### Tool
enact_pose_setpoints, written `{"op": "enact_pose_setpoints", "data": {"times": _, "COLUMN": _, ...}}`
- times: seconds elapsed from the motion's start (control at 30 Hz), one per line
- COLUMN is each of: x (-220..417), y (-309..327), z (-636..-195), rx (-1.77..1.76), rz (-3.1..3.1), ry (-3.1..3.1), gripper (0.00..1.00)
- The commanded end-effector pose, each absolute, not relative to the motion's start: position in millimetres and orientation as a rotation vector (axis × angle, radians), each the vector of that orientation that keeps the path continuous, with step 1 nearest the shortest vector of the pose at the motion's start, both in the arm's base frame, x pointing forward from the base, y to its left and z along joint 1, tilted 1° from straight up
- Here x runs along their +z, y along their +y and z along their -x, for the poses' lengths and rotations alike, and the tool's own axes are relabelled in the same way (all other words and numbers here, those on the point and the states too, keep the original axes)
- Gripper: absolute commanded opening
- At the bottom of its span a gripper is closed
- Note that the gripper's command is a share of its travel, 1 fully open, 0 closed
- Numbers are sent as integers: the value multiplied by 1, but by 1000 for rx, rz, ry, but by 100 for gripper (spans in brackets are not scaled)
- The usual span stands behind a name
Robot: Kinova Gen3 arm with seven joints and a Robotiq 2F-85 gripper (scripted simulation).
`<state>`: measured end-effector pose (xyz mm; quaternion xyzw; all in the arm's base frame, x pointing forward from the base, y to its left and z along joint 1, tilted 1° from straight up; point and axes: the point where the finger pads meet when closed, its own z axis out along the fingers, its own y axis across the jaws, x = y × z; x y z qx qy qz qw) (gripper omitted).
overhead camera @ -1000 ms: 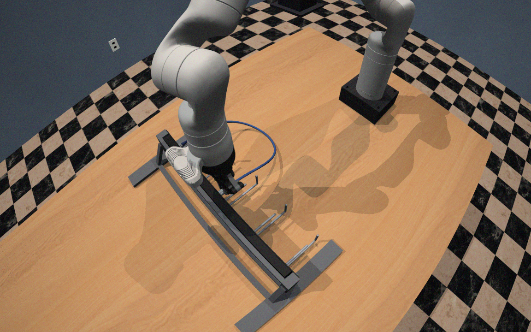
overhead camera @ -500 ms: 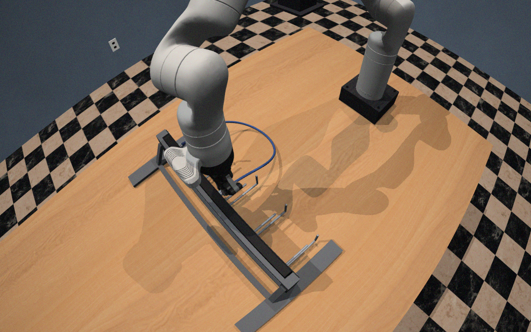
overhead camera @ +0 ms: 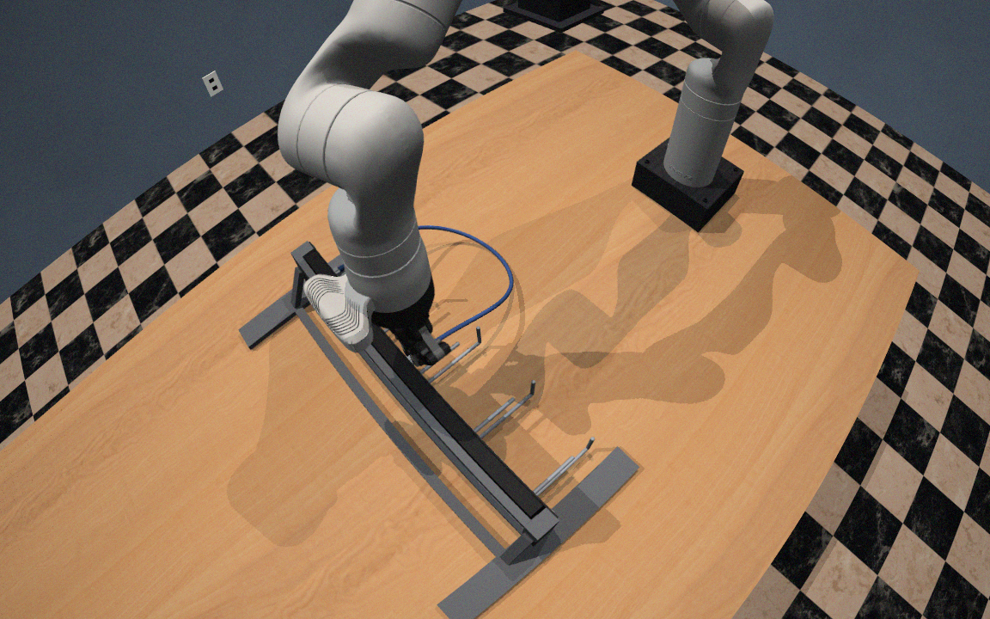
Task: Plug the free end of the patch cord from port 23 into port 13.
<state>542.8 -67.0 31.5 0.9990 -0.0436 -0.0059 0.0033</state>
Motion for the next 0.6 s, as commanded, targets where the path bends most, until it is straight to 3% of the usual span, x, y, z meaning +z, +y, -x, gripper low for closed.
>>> {"op": "enact_pose_setpoints", "data": {"times": 0.0, "x": 35, "y": -68, "z": -553, "rx": 15, "rz": -3133, "ry": -150, "gripper": 0}}
{"op": "enact_pose_setpoints", "data": {"times": 0.57, "x": 36, "y": -68, "z": -551, "rx": 4, "rz": -3130, "ry": -148, "gripper": 0}}
